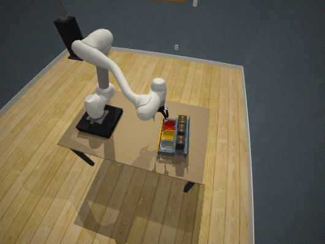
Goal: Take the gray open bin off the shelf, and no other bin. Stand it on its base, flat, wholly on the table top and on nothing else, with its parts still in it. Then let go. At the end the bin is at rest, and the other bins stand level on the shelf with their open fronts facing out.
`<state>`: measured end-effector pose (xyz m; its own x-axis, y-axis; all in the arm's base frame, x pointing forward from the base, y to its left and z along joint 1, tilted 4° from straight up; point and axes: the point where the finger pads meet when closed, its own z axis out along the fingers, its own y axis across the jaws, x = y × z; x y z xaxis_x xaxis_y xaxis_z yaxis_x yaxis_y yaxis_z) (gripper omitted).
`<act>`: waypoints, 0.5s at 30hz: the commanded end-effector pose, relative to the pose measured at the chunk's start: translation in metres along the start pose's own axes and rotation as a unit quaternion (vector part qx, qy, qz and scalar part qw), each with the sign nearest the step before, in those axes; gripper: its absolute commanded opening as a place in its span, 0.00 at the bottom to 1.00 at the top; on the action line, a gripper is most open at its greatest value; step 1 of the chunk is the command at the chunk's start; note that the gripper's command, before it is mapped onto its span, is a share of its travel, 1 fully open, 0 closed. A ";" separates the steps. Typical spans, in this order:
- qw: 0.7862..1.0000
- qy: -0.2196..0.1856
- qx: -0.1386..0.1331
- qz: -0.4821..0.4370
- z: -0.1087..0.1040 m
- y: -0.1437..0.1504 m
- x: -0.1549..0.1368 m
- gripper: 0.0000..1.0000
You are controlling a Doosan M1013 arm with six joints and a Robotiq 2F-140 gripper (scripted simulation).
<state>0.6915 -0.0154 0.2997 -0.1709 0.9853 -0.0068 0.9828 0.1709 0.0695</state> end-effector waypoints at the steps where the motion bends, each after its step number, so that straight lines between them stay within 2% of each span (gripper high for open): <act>1: 1.000 0.001 0.000 0.000 0.030 0.000 0.000 0.57; 3: 1.000 0.001 0.000 0.000 0.052 0.000 0.001 0.57; 15: 1.000 0.001 0.000 0.000 0.052 0.000 0.001 0.57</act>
<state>0.6946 -0.0147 0.2480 -0.1705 0.9853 -0.0055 0.9829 0.1704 0.0693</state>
